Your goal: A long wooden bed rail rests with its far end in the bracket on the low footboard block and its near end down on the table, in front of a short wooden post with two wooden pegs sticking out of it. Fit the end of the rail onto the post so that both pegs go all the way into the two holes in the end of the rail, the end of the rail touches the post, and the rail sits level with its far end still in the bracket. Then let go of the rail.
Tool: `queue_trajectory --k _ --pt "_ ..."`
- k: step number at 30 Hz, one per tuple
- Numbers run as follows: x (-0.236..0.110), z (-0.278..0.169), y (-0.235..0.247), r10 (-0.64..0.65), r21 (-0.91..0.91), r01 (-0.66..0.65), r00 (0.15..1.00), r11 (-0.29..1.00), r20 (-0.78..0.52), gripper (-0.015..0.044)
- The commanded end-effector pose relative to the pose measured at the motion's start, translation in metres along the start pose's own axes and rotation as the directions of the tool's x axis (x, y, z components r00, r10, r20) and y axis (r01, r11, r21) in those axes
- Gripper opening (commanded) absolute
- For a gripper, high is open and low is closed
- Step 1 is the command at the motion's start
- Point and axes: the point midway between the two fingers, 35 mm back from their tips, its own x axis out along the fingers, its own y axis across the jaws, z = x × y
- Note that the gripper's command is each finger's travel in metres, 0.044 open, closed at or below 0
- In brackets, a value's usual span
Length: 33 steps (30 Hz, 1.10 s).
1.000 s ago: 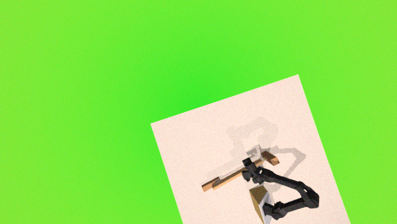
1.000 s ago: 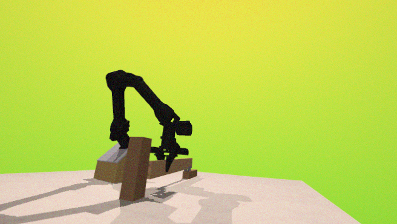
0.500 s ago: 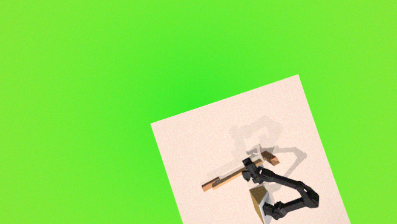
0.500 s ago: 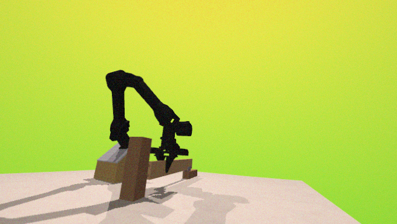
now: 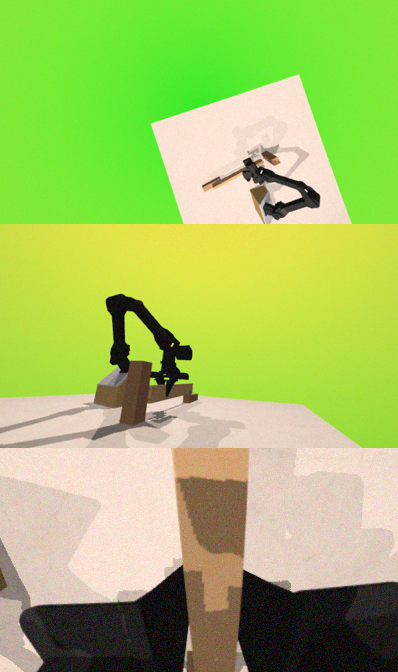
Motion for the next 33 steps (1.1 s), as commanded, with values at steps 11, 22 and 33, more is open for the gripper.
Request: queue_trajectory --k 11,22,33 --pt "-0.0013 0.0024 -0.0003 -0.005 -0.003 0.005 1.000 1.000 0.011 0.0000" --pt "-0.0004 0.0024 -0.0001 -0.005 -0.003 0.005 1.000 1.000 0.011 0.0000" --pt "0.0017 0.0024 0.0000 -0.005 -0.003 0.005 1.000 1.000 0.011 0.0000"
